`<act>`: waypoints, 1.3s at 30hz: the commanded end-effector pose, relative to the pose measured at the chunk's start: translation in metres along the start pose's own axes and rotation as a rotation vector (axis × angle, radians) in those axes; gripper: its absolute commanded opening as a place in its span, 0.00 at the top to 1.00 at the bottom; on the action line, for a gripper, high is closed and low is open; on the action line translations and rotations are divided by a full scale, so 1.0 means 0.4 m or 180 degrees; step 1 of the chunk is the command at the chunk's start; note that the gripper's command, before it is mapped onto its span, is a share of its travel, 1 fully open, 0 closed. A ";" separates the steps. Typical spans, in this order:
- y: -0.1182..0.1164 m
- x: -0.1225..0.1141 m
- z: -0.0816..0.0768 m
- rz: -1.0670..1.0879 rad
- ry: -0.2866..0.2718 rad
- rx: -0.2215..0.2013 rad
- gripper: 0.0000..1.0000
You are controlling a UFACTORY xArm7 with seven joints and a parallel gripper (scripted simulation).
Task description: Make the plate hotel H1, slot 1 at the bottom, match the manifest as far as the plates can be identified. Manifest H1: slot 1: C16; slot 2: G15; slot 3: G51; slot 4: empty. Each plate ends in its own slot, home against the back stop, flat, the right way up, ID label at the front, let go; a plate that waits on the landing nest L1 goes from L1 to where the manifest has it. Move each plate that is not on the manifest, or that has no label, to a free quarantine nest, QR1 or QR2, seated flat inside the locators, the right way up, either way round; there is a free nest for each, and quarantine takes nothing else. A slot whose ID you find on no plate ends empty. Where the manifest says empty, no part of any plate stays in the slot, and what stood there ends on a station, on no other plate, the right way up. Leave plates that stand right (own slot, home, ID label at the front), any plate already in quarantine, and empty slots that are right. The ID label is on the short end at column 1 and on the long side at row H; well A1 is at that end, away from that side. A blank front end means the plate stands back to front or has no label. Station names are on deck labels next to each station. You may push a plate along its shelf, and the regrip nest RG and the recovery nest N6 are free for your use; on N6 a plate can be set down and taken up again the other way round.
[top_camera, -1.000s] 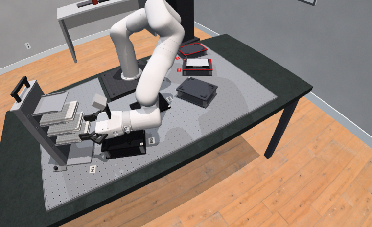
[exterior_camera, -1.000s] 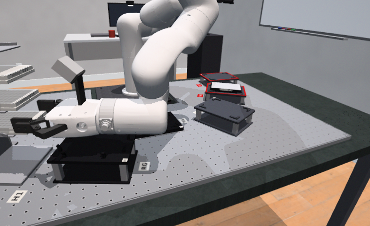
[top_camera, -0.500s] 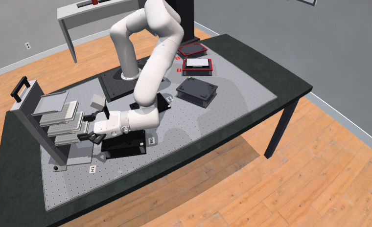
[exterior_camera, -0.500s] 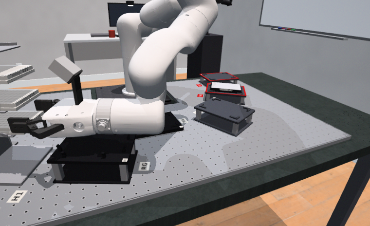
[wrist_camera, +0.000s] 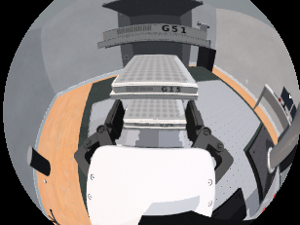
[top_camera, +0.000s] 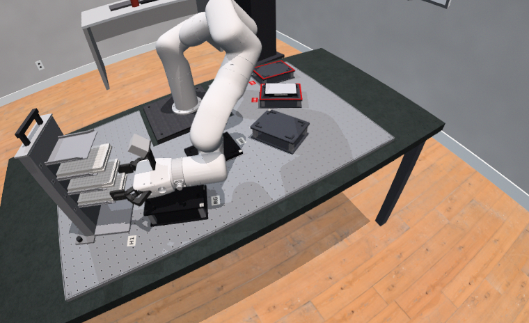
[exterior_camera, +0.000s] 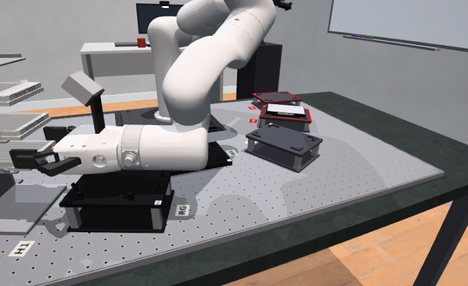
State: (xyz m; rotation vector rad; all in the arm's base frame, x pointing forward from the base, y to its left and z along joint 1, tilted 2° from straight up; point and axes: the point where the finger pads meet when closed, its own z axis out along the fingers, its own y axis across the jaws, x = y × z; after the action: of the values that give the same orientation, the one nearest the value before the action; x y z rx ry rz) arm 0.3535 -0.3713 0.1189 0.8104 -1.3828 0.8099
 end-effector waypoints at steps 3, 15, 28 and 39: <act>-0.002 0.004 0.001 0.0012 0.0000 -0.0002 0.00; -0.002 0.004 0.001 0.0012 0.0000 -0.0002 0.00; -0.002 0.004 0.001 0.0012 0.0000 -0.0002 0.00; -0.002 0.004 -0.033 0.0012 -0.0001 -0.0002 0.00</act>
State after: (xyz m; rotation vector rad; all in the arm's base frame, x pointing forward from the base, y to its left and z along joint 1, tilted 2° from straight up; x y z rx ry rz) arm 0.3573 -0.3647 0.1187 0.8104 -1.3828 0.8099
